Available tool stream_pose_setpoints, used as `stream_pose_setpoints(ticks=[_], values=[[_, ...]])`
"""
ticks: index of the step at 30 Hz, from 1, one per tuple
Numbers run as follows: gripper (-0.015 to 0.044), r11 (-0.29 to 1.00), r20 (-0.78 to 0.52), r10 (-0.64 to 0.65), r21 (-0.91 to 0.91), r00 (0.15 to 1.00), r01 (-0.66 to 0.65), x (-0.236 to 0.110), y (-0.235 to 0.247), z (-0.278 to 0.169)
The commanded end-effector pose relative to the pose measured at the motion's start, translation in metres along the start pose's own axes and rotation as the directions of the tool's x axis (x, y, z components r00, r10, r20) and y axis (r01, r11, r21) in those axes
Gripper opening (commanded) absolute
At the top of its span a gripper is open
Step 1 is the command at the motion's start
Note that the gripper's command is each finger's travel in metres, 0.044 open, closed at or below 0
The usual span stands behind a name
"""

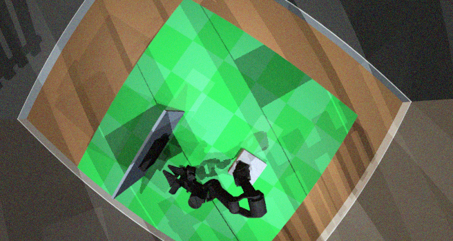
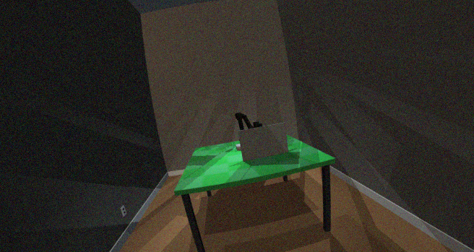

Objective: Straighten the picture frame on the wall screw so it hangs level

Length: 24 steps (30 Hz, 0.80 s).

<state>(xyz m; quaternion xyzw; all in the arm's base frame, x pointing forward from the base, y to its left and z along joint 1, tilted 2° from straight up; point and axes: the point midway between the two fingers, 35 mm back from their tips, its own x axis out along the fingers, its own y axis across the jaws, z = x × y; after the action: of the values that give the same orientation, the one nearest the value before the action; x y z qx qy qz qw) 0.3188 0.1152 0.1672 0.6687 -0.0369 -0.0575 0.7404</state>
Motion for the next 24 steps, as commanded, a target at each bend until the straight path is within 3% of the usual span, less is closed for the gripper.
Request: stream_pose_setpoints(ticks=[1, 12, 24], values=[[0.0260, 1.000, 0.000, -0.001, 0.000, 1.000, 0.001, -0.002, 0.001, -0.001], [0.0260, 1.000, 0.006, -0.014, -0.015, 1.000, 0.014, -0.106, 0.037, 0.001], [0.0260, 1.000, 0.006, -0.011, -0.017, 1.000, 0.011, -0.111, 0.039, 0.004]])
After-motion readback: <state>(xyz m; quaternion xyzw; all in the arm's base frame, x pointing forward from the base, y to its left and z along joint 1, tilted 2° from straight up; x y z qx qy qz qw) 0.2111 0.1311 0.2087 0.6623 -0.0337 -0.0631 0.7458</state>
